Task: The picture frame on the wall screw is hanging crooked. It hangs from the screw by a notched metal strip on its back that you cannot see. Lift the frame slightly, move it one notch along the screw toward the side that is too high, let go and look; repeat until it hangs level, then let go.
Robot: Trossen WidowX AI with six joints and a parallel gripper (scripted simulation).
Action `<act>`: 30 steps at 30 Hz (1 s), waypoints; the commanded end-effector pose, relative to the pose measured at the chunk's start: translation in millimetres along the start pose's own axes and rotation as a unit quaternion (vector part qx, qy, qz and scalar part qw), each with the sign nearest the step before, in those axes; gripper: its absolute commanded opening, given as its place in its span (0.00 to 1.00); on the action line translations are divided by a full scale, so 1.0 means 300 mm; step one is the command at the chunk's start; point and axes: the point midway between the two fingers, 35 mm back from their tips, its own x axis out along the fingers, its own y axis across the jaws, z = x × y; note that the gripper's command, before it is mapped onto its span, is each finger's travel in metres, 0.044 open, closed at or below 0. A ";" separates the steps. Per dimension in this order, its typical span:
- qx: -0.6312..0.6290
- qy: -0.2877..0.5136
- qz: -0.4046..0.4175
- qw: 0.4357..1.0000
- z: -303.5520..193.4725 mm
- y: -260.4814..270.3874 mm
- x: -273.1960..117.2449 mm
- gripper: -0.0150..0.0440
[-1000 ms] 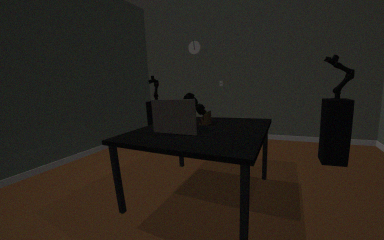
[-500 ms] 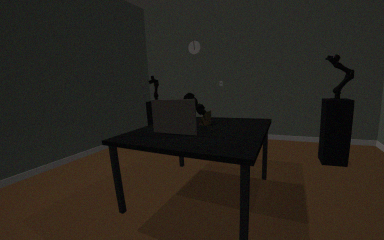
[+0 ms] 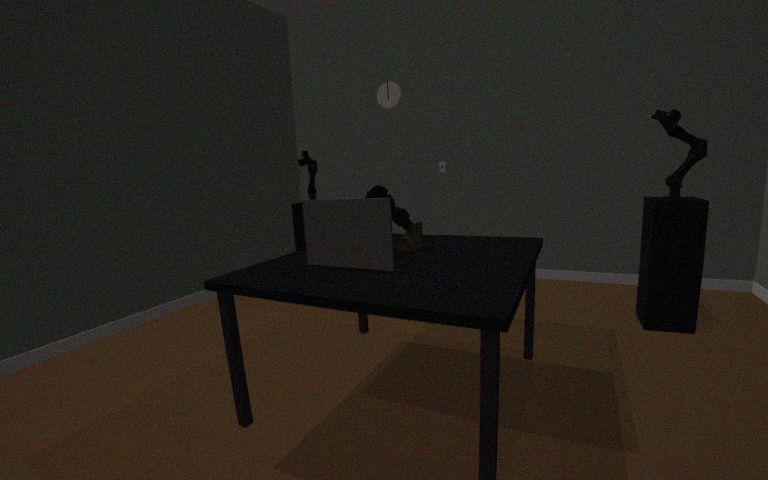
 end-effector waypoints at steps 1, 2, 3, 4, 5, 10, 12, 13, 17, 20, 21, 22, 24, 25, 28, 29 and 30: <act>-0.002 0.003 -0.003 1.000 -0.006 -0.017 0.051 0.69; -0.001 0.003 -0.003 1.000 -0.005 -0.023 0.067 0.69; -0.001 0.003 -0.003 1.000 -0.005 -0.032 0.083 0.69; -0.001 0.002 -0.003 1.000 -0.005 -0.041 0.098 0.69; -0.001 0.002 -0.003 1.000 -0.005 -0.052 0.113 0.69; -0.001 0.002 -0.002 1.000 -0.010 -0.123 0.174 0.69; -0.001 0.002 -0.002 1.000 -0.012 -0.145 0.185 0.69; -0.001 0.002 -0.002 1.000 -0.012 -0.148 0.187 0.69; -0.001 0.002 -0.002 1.000 -0.026 -0.142 0.186 0.69; -0.001 0.002 -0.002 1.000 -0.040 -0.136 0.186 0.69; -0.001 0.002 -0.002 1.000 -0.040 -0.136 0.186 0.69; -0.001 0.002 -0.002 1.000 -0.040 -0.136 0.186 0.69; -0.001 0.002 -0.002 1.000 -0.040 -0.136 0.186 0.69; -0.001 0.002 -0.002 1.000 -0.040 -0.136 0.186 0.69; -0.001 0.002 -0.002 1.000 -0.033 -0.134 0.202 0.69; -0.001 0.001 -0.002 1.000 -0.029 -0.132 0.213 0.69; -0.001 0.001 -0.002 1.000 -0.025 -0.131 0.227 0.69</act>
